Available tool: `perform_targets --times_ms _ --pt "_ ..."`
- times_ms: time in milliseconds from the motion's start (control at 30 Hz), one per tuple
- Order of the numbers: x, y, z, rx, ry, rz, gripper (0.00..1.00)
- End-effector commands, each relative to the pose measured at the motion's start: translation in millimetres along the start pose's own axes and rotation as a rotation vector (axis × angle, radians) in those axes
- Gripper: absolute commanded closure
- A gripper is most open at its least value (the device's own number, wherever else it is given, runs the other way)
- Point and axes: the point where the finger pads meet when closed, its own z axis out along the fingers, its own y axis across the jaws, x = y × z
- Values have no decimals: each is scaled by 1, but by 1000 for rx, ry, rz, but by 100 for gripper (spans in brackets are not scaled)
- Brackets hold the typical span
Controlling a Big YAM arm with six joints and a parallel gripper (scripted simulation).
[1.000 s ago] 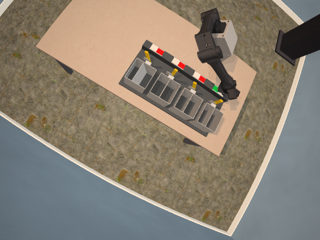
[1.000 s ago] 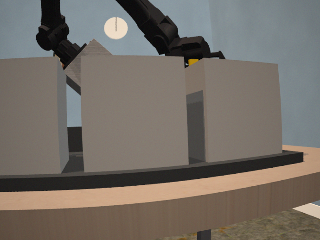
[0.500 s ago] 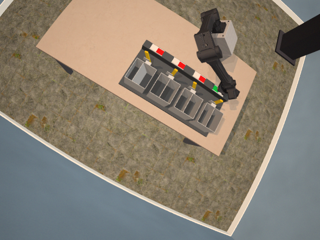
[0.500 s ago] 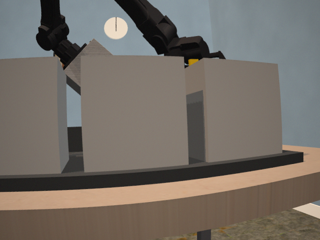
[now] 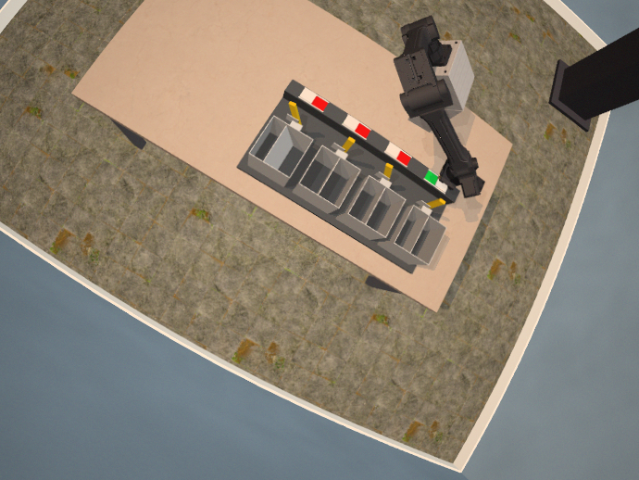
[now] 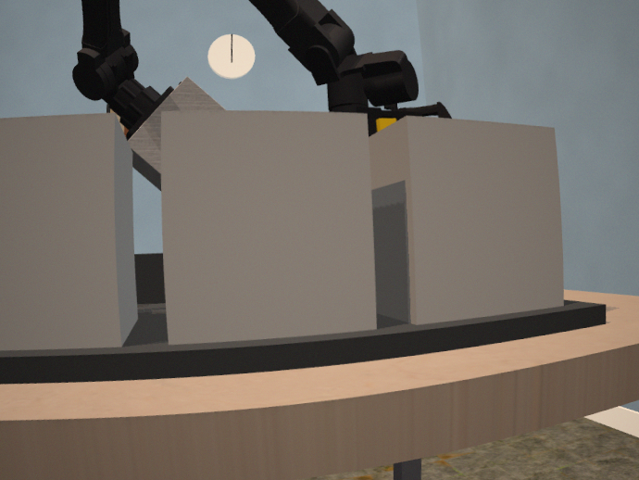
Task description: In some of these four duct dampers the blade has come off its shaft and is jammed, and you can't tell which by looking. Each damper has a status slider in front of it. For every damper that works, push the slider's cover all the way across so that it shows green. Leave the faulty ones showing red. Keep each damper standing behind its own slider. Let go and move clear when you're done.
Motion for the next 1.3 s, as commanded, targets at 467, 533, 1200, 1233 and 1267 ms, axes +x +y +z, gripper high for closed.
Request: perform_targets --times_ms 467,533,1200,1233,1267 --pt "0 2 -9 -6 11 5 100" --pt "0 2 -9 -6 11 5 100" --pt "156 -2 -8 -1 3 29 100" --pt "169 -2 -7 -2 2 28 100" --pt "181 -1 -7 -2 1 28 100"
